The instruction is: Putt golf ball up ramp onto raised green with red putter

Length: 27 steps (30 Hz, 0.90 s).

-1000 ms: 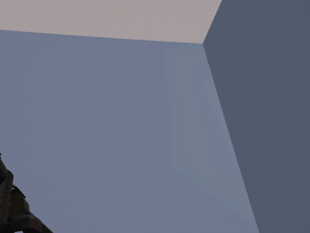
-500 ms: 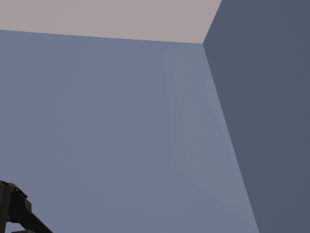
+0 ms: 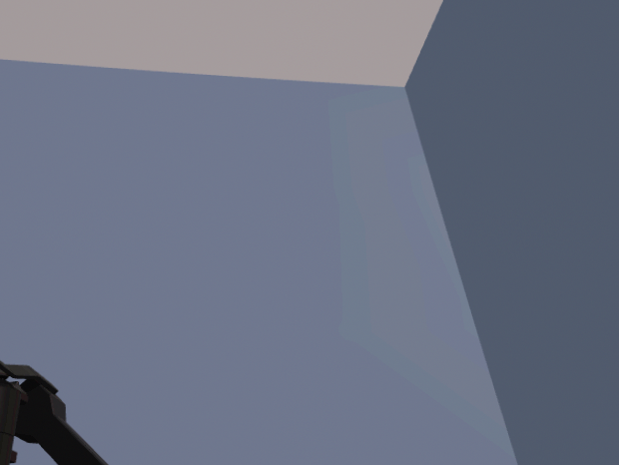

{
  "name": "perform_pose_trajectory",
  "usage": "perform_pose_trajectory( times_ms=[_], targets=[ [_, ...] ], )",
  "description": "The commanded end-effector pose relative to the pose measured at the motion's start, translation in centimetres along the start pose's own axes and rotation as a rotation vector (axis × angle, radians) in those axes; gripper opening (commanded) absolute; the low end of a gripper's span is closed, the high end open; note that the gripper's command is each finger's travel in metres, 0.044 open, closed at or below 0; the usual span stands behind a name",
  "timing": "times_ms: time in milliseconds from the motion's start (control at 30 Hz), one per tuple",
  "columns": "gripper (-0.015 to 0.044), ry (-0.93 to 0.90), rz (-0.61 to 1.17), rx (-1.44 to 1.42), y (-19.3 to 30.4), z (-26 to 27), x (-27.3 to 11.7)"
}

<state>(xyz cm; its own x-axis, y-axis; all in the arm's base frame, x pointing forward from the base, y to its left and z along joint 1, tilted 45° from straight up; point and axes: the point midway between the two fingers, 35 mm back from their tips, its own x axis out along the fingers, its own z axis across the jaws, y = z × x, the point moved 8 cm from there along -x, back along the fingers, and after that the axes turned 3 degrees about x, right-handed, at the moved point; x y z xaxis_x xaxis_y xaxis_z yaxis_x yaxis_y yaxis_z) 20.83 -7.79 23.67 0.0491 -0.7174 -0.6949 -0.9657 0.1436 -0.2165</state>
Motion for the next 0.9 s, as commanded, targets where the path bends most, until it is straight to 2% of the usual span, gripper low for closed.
perform_pose_trajectory(
  times_ms=[0, 267, 567, 867],
  targets=[
    [0.0000, 0.000, 0.000, 0.001, 0.0, 0.0, 0.0],
    [0.0000, -0.001, 0.000, 0.000, 0.0, -0.2, 0.0],
    [0.0000, -0.004, -0.003, -0.003, -0.2, -2.9, 0.2],
    [0.0000, -0.006, 0.006, -0.006, -0.2, -1.6, 0.4]
  ],
)
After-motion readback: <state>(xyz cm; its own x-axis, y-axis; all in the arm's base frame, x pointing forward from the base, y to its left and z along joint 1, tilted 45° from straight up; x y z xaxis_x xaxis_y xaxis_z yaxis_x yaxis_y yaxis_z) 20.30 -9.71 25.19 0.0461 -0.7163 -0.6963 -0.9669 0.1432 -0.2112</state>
